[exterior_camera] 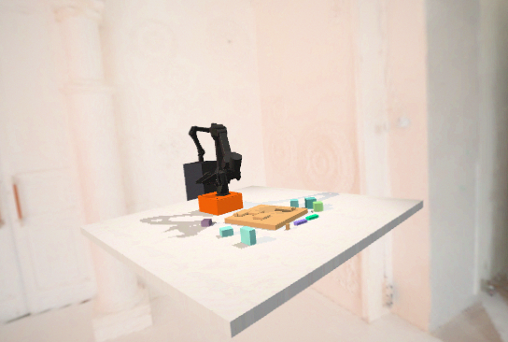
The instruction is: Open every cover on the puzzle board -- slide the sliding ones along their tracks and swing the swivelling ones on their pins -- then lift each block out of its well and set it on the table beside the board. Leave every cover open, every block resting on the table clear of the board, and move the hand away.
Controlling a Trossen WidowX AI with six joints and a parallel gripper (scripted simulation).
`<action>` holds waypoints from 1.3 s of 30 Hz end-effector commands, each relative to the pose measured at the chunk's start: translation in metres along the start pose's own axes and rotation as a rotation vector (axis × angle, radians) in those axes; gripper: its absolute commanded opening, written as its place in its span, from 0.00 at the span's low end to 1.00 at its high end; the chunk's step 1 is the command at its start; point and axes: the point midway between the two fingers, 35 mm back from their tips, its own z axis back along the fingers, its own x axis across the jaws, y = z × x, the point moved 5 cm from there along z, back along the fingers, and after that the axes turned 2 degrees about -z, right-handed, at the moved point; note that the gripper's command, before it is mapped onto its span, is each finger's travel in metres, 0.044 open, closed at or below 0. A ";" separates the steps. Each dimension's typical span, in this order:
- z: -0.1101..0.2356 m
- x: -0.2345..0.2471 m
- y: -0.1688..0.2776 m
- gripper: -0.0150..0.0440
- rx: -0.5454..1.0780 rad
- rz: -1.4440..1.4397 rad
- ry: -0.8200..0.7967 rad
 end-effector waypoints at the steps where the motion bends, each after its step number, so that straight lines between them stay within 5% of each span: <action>1: 0.000 -0.001 0.000 0.89 -0.003 -0.003 0.003; 15: 0.012 -0.043 -0.026 0.26 -0.292 -0.255 0.157; 27: 0.035 -0.069 -0.051 0.25 -0.636 -0.483 0.122; 39: 0.067 -0.080 -0.071 0.25 -0.965 -0.687 -0.120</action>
